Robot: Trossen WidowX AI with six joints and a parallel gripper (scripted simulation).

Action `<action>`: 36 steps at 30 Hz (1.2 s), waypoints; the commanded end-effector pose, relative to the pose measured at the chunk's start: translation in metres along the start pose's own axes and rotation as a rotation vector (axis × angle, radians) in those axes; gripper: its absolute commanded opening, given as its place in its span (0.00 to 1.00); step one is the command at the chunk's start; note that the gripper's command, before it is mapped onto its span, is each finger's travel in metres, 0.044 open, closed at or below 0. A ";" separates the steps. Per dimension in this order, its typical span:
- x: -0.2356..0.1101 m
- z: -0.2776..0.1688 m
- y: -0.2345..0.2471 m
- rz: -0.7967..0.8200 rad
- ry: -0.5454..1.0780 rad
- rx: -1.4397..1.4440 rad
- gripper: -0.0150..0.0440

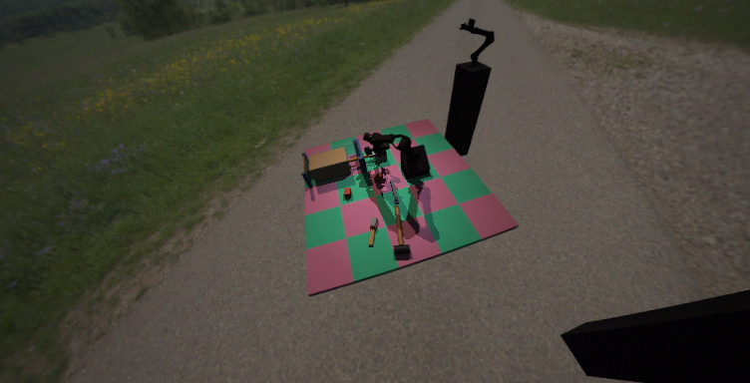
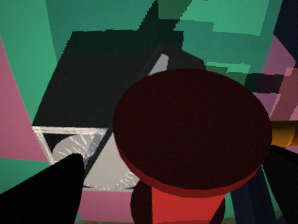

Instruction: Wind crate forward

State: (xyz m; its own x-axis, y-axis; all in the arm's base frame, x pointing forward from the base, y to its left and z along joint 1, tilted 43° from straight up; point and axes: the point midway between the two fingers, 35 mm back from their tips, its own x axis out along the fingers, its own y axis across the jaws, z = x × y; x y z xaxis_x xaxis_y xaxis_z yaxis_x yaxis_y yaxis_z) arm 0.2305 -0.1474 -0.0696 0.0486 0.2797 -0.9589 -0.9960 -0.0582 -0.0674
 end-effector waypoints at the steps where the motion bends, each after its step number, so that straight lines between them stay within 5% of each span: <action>1: 0.000 0.000 0.000 0.000 0.001 0.000 0.78; 12: 0.000 0.000 0.000 0.000 0.001 0.000 0.29; 36: 0.002 0.004 0.004 0.001 -0.007 0.003 0.25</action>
State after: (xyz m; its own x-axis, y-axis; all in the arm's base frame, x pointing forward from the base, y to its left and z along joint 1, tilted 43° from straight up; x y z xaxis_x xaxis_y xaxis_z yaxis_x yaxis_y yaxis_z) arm 0.2295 -0.1467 -0.0703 0.0509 0.2777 -0.9593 -0.9960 -0.0571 -0.0694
